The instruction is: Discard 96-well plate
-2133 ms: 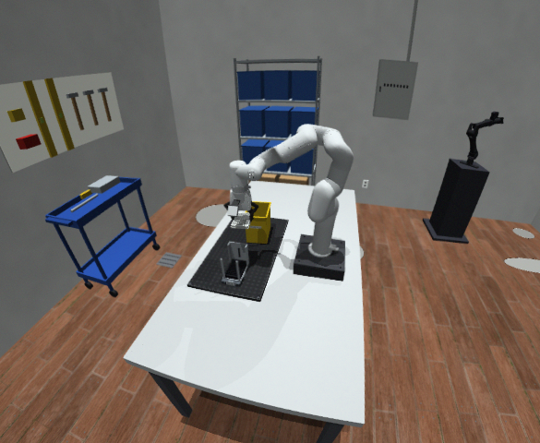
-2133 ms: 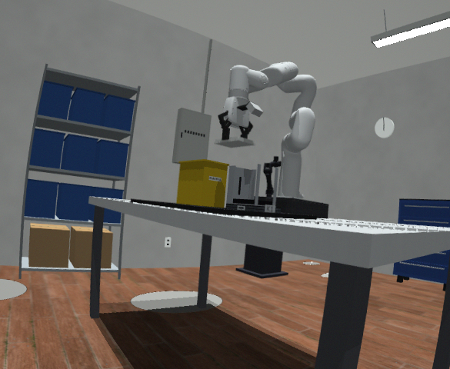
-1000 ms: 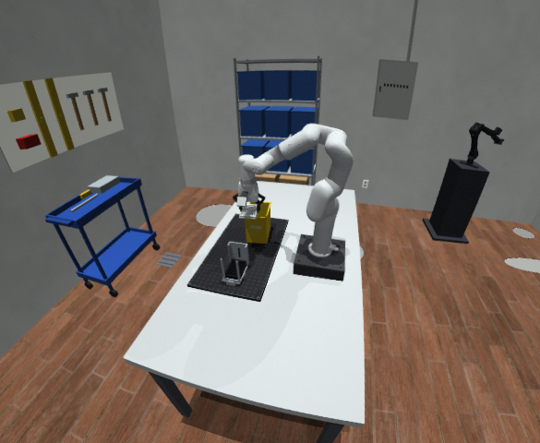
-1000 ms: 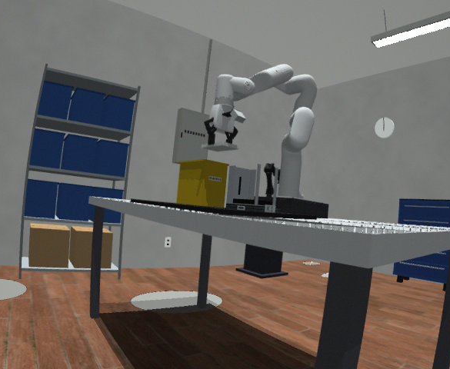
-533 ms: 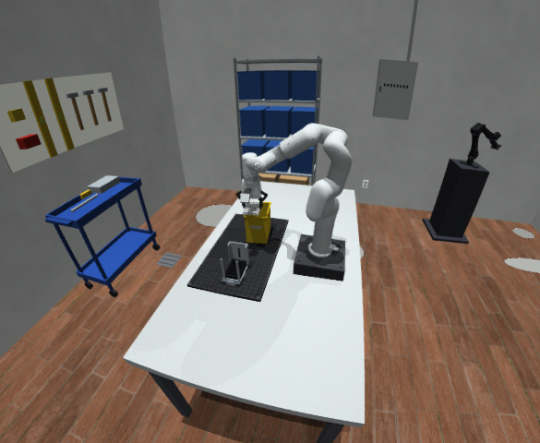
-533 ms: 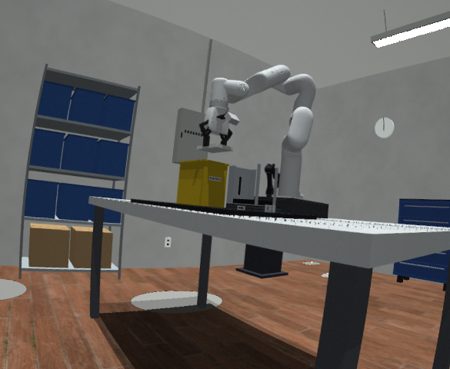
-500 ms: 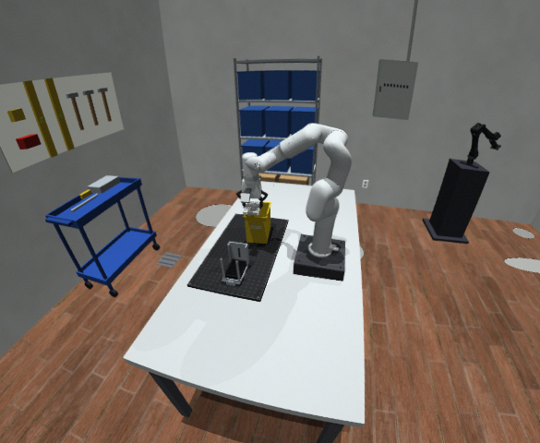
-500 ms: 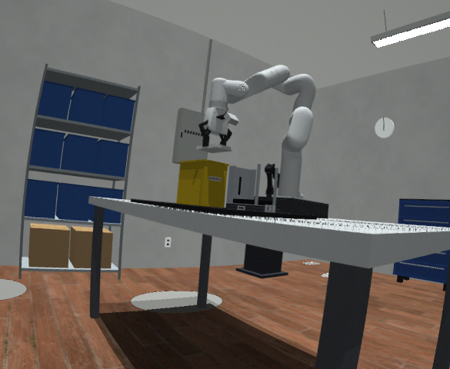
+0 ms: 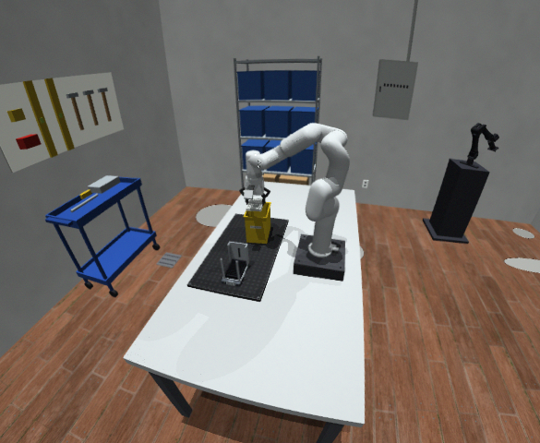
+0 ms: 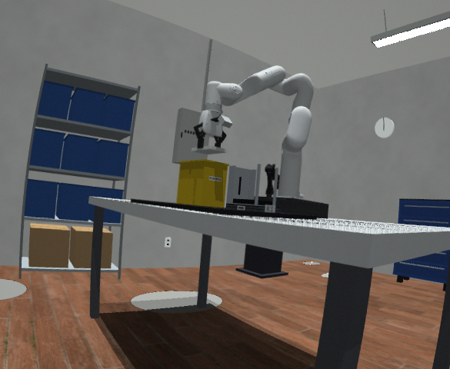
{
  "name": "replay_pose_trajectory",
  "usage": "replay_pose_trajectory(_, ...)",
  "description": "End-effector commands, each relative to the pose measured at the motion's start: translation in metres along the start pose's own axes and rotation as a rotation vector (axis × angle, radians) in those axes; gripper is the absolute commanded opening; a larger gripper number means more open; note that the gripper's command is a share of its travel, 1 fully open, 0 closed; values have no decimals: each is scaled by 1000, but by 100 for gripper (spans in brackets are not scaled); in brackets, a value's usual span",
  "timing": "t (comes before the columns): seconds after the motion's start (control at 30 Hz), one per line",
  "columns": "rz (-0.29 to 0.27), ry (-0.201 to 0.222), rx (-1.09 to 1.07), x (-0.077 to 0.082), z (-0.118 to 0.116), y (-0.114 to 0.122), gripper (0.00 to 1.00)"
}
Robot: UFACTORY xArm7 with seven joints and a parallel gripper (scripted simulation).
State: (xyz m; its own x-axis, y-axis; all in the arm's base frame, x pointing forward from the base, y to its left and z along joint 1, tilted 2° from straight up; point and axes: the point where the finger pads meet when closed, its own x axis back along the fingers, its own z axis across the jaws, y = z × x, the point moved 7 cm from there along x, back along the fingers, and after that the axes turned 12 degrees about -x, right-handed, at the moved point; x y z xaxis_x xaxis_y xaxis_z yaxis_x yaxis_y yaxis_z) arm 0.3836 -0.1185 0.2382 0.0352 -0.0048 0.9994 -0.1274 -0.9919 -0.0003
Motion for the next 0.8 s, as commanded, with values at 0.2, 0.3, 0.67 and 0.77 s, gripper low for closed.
replay_pose_trajectory(0.2,-1,4,0,0,2,27,0)
replay_pose_trajectory(0.3,-1,4,0,0,3,36,0)
replay_pose_trajectory(0.67,-1,4,0,0,3,36,0)
replay_pose_trajectory(0.77,-1,4,1,0,3,36,0)
